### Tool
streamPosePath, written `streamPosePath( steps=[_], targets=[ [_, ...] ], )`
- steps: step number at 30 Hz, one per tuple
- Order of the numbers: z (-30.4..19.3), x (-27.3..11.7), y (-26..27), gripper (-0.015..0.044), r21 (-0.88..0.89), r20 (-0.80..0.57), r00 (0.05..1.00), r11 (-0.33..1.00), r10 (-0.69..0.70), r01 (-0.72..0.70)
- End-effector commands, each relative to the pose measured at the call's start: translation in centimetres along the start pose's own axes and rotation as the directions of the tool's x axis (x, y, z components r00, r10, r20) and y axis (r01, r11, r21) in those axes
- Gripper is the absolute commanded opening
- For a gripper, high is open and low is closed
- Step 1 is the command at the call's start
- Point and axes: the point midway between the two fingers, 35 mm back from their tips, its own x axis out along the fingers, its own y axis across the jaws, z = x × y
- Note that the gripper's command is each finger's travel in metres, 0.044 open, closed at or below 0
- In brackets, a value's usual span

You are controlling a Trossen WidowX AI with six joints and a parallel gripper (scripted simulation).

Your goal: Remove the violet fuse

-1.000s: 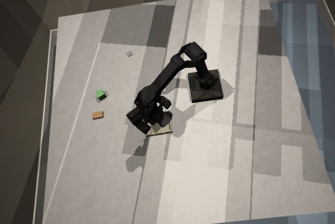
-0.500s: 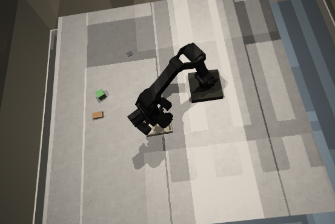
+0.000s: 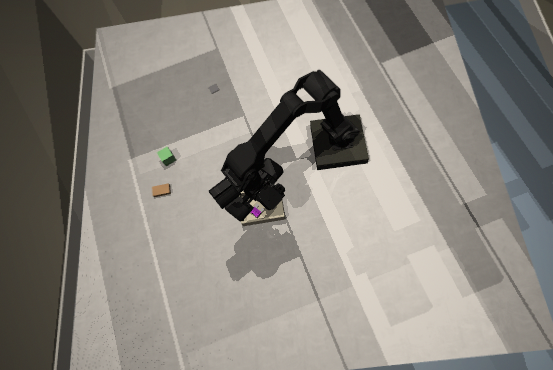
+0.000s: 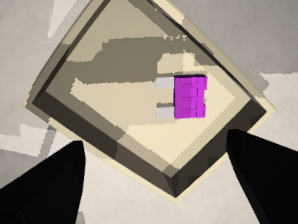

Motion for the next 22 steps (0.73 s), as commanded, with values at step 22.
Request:
streamPosePath(
  steps=[22],
  targets=[
    [-0.03, -1.84, -0.14, 0.033, 0.0, -0.004, 1.0, 1.0, -0.016, 0.016]
  ],
)
